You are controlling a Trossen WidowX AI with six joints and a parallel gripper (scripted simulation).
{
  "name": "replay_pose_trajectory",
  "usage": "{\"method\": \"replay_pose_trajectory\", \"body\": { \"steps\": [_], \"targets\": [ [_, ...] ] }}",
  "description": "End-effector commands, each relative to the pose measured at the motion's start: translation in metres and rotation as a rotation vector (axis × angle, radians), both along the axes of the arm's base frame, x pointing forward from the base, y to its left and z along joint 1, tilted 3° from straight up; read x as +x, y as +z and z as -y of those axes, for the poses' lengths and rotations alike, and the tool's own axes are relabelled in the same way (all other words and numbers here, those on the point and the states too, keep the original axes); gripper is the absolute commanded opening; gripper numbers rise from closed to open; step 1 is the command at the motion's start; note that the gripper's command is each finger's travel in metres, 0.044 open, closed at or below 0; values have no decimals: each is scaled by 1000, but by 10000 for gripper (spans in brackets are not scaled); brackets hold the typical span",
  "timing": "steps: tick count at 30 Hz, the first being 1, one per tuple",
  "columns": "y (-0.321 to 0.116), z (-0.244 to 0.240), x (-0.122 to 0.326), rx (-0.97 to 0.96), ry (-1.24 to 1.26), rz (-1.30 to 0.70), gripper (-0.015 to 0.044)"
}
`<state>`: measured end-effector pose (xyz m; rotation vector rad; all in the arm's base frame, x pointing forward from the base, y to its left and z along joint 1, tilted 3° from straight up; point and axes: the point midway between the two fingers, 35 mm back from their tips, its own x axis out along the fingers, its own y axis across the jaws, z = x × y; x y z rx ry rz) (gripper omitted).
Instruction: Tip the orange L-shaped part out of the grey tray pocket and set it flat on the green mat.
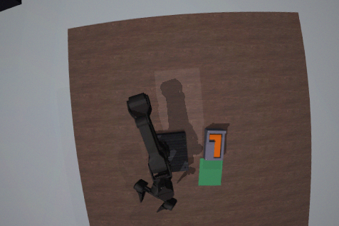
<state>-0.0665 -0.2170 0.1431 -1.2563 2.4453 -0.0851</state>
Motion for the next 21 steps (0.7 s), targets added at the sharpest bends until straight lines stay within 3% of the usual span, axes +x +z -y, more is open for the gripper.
{"method": "replay_pose_trajectory", "body": {
  "steps": [1,4,9,13,21],
  "targets": [
    [0,1,2,-2,7,13,374],
    [1,10,23,-10,61,132,295],
    [1,22,97,44,175,519,180],
    [-2,15,158,164,183,806,180],
    [-6,-16,230,373,84,1071,180]
  ]
}}
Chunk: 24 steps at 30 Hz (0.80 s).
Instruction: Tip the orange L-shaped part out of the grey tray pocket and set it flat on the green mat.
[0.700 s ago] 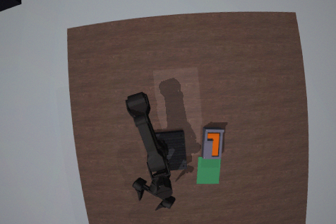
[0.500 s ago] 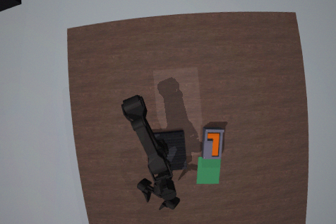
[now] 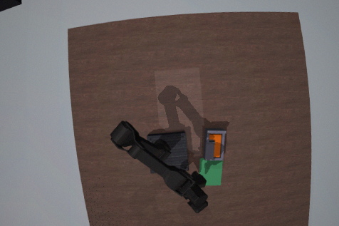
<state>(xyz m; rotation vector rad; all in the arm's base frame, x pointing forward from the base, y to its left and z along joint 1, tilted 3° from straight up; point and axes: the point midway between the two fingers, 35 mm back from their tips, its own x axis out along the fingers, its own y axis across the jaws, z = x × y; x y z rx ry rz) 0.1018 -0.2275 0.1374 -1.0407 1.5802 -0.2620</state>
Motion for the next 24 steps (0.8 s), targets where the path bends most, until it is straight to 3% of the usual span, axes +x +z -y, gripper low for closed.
{"method": "replay_pose_trajectory", "body": {
  "steps": [1,12,24],
  "targets": [
    [-1,-33,70,244,-25,229,180],
    [-10,-113,144,616,-236,352,180],
    [-19,-229,181,849,-643,252,180]
  ]
}}
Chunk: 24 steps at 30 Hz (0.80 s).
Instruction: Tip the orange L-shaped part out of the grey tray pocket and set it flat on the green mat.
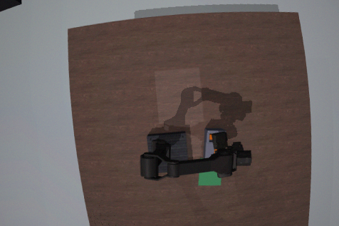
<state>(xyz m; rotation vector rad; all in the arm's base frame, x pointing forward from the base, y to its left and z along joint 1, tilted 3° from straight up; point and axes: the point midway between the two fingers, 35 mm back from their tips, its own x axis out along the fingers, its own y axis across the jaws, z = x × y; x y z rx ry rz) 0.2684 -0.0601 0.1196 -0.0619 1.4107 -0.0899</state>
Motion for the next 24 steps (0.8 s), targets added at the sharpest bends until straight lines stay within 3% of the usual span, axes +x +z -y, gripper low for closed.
{"method": "replay_pose_trajectory", "body": {
  "steps": [1,11,19,24],
  "targets": [
    [-2,-69,15,152,-176,-123,180],
    [-5,-75,15,160,-194,-138,180],
    [-74,-78,16,160,-194,-138,180],
    [-77,-78,16,160,-194,-138,180]
  ]
}}
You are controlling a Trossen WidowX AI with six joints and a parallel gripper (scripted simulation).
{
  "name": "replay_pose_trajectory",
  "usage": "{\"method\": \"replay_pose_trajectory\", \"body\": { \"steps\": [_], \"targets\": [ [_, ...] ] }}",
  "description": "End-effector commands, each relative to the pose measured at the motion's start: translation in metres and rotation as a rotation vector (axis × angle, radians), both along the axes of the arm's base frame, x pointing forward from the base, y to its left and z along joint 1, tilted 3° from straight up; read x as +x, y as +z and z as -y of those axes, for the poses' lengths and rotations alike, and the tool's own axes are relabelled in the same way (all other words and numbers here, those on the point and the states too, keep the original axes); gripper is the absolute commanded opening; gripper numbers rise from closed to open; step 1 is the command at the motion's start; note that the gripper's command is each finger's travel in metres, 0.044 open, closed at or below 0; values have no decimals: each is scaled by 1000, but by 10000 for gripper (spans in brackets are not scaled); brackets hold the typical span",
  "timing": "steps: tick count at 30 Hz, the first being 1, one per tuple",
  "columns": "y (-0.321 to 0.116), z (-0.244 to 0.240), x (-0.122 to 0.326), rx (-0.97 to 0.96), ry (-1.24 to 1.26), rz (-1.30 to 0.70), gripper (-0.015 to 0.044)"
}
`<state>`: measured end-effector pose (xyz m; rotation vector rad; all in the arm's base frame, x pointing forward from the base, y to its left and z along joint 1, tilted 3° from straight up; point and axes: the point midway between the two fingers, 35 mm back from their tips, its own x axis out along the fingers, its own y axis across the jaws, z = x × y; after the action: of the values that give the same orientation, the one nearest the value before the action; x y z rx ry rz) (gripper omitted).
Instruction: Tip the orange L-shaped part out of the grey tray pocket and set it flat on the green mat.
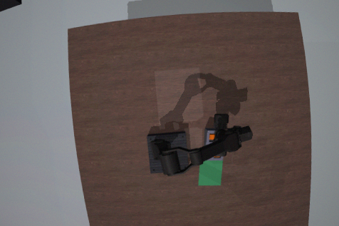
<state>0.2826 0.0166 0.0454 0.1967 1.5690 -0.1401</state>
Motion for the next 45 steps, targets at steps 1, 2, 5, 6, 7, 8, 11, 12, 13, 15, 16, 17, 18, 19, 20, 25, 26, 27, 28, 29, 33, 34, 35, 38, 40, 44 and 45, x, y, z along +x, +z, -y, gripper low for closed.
{"method": "replay_pose_trajectory", "body": {
  "steps": [1,2,5,6,7,8,11,12,13,15,16,17,18,19,20,25,26,27,28,29,33,34,35,38,40,44,45],
  "targets": [
    [-3,-2,2,7,-2,15,180],
    [-4,-2,2,7,-2,15,180],
    [-8,-2,2,7,-2,15,180],
    [-9,-2,2,7,-2,15,180],
    [-11,-2,2,7,-2,15,180],
    [-13,-2,2,7,-2,15,180],
    [-18,-2,2,7,-2,15,180],
    [-19,-2,2,7,-2,15,180],
    [-21,-3,3,7,-2,15,180],
    [-24,-3,3,7,-2,15,180],
    [-26,-3,2,7,-2,15,180],
    [-28,-3,2,7,-2,15,180],
    [-29,-3,2,7,-2,15,180],
    [-31,-3,2,7,-2,15,180],
    [-33,-3,2,7,-2,15,180],
    [-38,-3,2,7,-2,15,180],
    [-38,-3,2,7,-2,15,180],
    [-38,-3,2,7,-2,15,180],
    [-38,-3,2,7,-2,15,180],
    [-38,-3,2,7,-2,15,180],
    [-38,-3,2,7,-2,15,180],
    [-38,-3,2,7,-2,15,180],
    [-38,-3,2,7,-2,15,180],
    [-38,-3,2,7,-2,15,180],
    [-37,-3,4,7,1,20,180],
    [-37,-3,4,7,1,20,180],
    [-36,-4,4,7,1,20,180]
  ]
}}
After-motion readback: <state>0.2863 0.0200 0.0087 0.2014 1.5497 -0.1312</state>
